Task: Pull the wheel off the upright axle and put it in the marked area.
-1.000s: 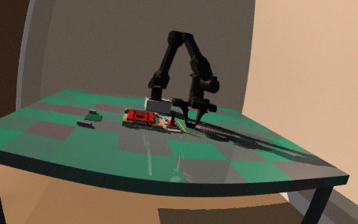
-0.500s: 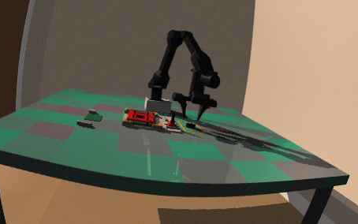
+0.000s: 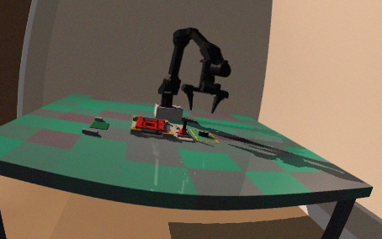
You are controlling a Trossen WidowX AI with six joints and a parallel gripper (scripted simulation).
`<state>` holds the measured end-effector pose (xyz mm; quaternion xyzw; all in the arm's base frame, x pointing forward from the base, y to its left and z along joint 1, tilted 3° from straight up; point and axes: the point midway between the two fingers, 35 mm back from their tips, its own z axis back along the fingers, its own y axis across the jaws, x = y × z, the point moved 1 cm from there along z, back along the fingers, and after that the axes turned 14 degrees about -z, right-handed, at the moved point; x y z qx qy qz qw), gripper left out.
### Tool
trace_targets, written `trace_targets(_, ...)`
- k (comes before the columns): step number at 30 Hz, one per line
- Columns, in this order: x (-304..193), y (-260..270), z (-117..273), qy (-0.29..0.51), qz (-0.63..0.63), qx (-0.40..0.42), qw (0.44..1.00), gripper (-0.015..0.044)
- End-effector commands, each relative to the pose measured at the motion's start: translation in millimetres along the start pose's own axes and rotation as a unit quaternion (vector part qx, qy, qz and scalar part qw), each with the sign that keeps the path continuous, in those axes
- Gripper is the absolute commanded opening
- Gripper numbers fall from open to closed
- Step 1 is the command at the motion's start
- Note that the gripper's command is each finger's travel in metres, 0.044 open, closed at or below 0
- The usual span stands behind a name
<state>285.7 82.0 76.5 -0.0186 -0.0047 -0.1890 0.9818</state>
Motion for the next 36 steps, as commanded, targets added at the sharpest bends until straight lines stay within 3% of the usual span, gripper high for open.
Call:
trace_targets(1, -23, -17, 16, 0.002, -0.002, 0.001, 1.000, 0.0440)
trace_targets(6, -43, -32, 26, 0.003, -0.002, 0.001, 1.000, 0.0440)
trace_targets(36, -43, -32, 26, 0.003, -0.002, 0.001, 1.000, 0.0440)
